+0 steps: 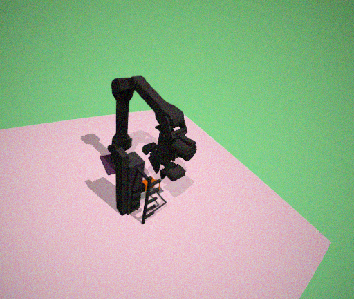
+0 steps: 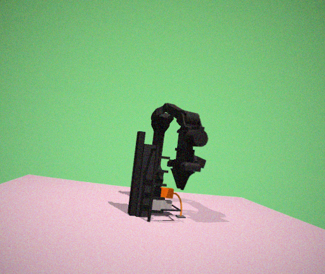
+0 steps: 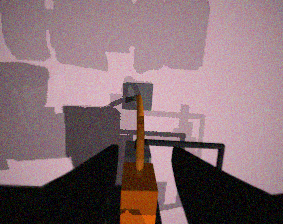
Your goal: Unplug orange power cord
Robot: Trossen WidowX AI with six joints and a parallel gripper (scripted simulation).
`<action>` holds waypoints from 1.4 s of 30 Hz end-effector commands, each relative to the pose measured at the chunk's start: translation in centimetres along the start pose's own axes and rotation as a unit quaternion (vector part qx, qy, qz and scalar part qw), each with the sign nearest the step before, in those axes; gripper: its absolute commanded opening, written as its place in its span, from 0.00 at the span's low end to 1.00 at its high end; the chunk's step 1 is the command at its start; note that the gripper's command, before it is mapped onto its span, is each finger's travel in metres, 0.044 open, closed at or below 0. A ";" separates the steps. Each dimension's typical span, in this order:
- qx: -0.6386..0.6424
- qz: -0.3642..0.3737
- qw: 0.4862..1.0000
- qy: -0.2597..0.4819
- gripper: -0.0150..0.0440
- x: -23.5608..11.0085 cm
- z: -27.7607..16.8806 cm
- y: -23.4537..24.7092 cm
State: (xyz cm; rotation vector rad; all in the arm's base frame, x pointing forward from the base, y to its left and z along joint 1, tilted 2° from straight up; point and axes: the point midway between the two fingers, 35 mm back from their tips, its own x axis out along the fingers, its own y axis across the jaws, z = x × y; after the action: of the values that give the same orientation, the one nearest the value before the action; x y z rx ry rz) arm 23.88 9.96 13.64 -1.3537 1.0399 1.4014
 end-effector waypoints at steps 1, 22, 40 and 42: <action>-0.003 0.002 1.000 0.003 0.53 0.0 -0.5 0.0; -0.003 0.002 1.000 0.005 0.53 0.0 -3.9 0.1; 0.000 0.001 1.000 0.002 0.44 0.9 -3.9 0.1; 0.000 0.001 1.000 0.002 0.35 0.9 -3.9 0.1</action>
State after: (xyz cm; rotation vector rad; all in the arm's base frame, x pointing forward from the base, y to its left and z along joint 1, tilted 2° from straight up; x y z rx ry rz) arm 24.68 6.15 12.47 -1.3563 1.0455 1.4011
